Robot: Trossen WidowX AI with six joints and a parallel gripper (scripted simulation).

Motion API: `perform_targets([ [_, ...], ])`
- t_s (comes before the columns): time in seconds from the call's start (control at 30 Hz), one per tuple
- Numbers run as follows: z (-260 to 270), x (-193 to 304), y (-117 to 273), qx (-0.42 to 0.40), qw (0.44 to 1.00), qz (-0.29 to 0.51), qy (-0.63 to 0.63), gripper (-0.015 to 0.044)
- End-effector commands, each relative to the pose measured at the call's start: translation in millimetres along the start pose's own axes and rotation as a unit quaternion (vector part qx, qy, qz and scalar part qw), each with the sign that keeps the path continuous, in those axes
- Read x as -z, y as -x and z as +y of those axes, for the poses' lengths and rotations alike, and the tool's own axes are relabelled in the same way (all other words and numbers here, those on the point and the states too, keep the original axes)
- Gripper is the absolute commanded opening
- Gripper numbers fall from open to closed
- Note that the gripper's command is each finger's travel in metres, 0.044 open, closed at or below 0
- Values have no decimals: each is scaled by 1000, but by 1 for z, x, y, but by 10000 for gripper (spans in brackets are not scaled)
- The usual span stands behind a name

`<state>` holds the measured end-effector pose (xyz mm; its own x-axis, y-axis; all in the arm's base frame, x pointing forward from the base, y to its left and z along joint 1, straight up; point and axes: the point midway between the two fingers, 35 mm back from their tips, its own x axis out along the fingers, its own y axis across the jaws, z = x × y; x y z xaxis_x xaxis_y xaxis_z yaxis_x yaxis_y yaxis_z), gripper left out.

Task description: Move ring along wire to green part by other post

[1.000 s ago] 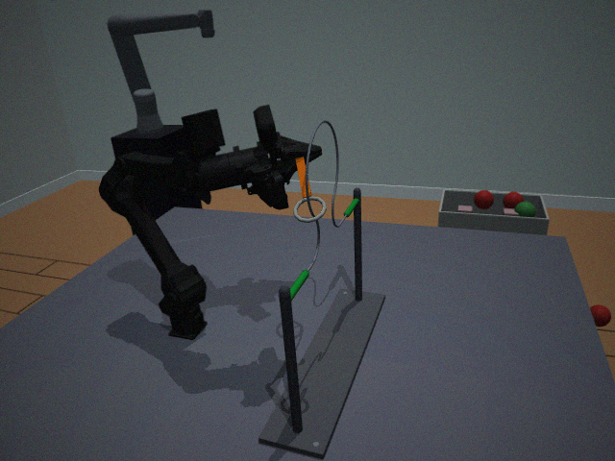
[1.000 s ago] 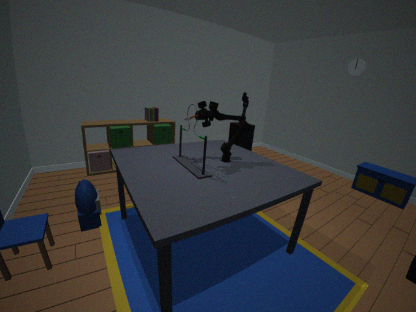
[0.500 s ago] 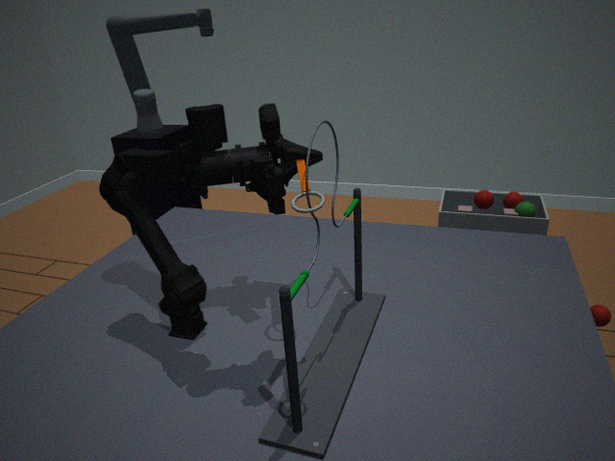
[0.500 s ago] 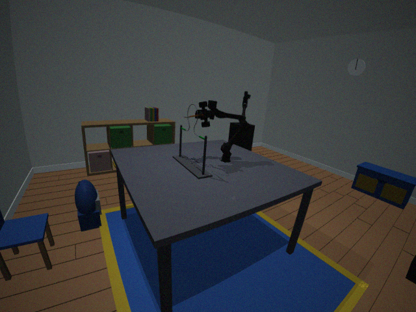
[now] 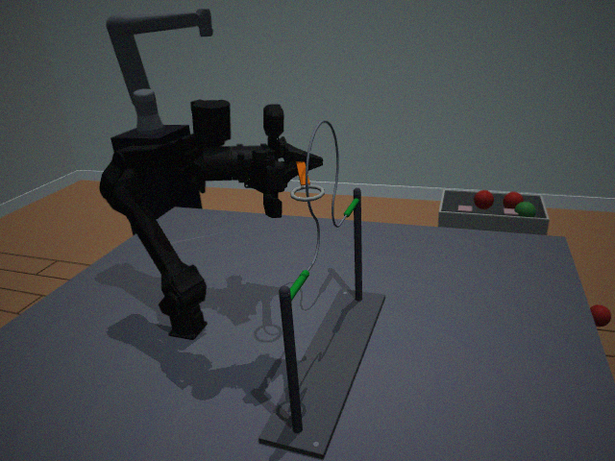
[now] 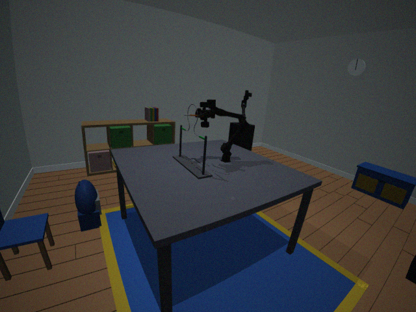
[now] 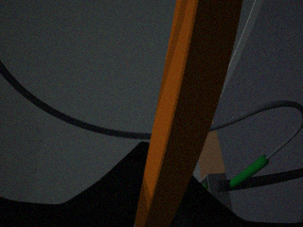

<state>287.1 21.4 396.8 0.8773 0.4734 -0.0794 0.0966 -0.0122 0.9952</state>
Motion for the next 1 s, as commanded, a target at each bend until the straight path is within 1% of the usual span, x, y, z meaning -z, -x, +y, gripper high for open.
perform_targets([
  [0.0,-1,0,0,14,999,-5,29,-150],
  [0.97,-15,-3,0,104,977,-26,186,-150],
])
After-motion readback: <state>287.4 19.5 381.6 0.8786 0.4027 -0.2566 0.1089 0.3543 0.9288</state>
